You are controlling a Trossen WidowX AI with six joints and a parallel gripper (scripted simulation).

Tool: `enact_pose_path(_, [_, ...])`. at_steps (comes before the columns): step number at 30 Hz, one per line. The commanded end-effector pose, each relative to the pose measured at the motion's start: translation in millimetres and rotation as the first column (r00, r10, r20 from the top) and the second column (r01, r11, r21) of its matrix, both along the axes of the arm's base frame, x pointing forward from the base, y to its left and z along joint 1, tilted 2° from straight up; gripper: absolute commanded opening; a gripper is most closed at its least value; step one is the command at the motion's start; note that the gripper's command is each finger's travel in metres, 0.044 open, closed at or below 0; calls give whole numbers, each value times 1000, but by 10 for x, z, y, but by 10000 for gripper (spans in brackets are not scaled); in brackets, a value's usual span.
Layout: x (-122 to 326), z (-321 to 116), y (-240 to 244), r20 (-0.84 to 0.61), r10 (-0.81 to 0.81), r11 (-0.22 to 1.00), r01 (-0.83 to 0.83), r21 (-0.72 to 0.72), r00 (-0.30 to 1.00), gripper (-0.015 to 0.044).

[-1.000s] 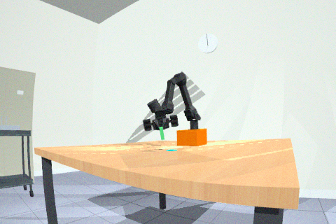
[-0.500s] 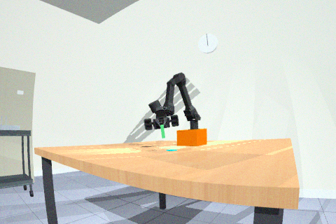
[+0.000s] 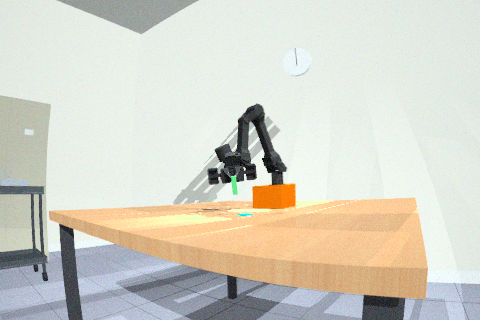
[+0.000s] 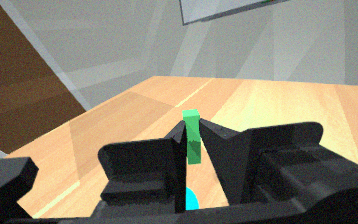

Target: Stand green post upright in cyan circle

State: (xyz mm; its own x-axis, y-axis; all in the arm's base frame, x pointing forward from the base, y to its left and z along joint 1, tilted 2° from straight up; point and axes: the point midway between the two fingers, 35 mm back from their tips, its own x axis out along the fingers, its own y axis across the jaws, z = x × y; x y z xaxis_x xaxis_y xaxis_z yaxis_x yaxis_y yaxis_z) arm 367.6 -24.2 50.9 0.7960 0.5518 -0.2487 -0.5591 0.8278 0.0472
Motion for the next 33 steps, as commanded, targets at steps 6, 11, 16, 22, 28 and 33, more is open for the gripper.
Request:
enact_pose_path(6, [-119,23,15,36,21,1000,-21,19,999,23])
enact_pose_path(11, [-174,47,21,60,31,999,-32,23,998,23])
enact_pose_path(16, [-230,72,28,82,41,999,-43,26,996,23])
enact_pose_path(22, [-300,102,39,109,54,998,-57,28,993,23])
enact_pose_path(28, [-373,132,52,135,67,997,-72,28,989,23])
enact_pose_path(33, [-435,158,65,156,79,996,-84,27,985,23])
